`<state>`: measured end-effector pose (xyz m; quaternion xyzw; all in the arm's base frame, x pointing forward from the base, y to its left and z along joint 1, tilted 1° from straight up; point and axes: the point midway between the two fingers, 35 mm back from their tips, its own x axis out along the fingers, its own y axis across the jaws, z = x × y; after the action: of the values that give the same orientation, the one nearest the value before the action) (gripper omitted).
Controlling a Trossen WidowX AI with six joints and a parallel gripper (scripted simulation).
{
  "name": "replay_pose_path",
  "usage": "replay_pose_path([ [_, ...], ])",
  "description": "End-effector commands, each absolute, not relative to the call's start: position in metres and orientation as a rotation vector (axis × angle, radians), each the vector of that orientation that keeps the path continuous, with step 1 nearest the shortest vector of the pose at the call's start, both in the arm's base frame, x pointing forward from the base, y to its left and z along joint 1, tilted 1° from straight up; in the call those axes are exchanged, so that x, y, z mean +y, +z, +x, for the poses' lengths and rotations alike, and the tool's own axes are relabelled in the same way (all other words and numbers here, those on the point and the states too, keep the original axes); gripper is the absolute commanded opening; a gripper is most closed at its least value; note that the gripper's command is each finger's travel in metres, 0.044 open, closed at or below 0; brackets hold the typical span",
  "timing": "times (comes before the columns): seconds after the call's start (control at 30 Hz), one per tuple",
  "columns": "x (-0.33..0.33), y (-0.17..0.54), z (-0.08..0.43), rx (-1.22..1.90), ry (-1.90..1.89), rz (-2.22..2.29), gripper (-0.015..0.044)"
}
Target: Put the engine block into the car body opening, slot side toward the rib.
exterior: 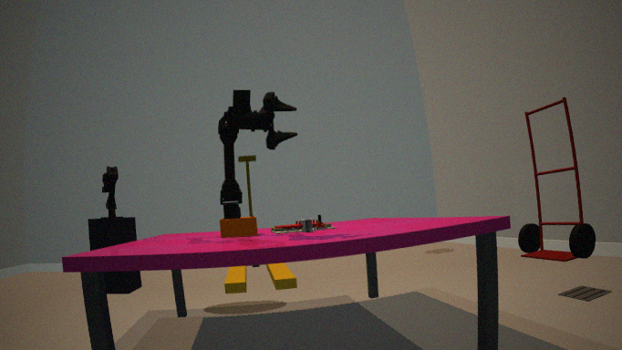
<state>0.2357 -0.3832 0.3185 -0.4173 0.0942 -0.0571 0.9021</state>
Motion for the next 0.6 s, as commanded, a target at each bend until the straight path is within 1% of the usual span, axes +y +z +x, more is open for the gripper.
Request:
replay_pose_path([
  [0.0, -0.377, 0.308, 0.251, 0.217, -0.110, -0.739, 0.0440],
  [0.57, -0.339, 0.251, 0.309, 0.393, -0.103, -0.191, 0.0440],
])
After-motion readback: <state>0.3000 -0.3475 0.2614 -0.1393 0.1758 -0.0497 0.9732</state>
